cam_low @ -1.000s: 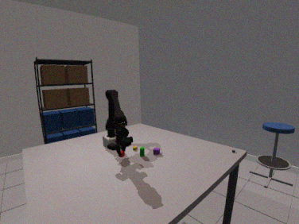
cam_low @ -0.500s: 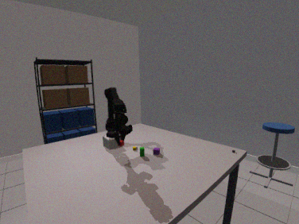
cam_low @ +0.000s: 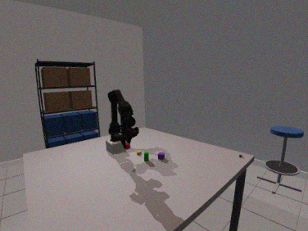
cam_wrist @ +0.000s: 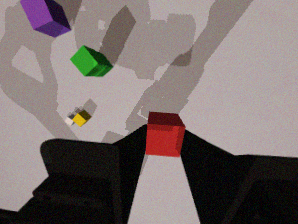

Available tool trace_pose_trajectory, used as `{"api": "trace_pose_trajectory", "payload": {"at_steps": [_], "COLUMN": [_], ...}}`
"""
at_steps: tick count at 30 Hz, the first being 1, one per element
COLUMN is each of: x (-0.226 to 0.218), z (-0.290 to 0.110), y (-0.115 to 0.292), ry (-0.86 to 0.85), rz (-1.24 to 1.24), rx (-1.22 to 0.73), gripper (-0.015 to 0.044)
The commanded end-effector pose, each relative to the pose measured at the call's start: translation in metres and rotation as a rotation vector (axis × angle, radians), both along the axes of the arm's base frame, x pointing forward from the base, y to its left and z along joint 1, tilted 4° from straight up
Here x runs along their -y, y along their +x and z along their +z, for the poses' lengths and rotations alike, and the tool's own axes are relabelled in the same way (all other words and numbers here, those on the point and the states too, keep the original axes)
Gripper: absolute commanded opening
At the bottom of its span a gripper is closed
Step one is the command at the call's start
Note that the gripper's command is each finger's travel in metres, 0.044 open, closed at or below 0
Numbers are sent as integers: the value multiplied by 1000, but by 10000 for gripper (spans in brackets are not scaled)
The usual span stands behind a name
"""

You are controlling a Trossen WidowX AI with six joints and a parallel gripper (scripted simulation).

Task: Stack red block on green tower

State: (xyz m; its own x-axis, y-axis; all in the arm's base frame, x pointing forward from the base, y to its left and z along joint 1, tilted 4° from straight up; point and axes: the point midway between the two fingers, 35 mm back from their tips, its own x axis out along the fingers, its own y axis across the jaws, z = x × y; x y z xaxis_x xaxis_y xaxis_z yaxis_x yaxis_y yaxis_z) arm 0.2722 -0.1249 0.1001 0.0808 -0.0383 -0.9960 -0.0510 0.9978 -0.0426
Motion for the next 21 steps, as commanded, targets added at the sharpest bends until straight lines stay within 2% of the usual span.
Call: {"api": "trace_pose_trajectory", "payload": {"at_steps": [1,21], "x": [-11,-111], "z": [1,3], "y": [8,56], "ry": [-10,16], "rz": [18,-28], "rx": [-6,9], "gripper": [0,0]}}
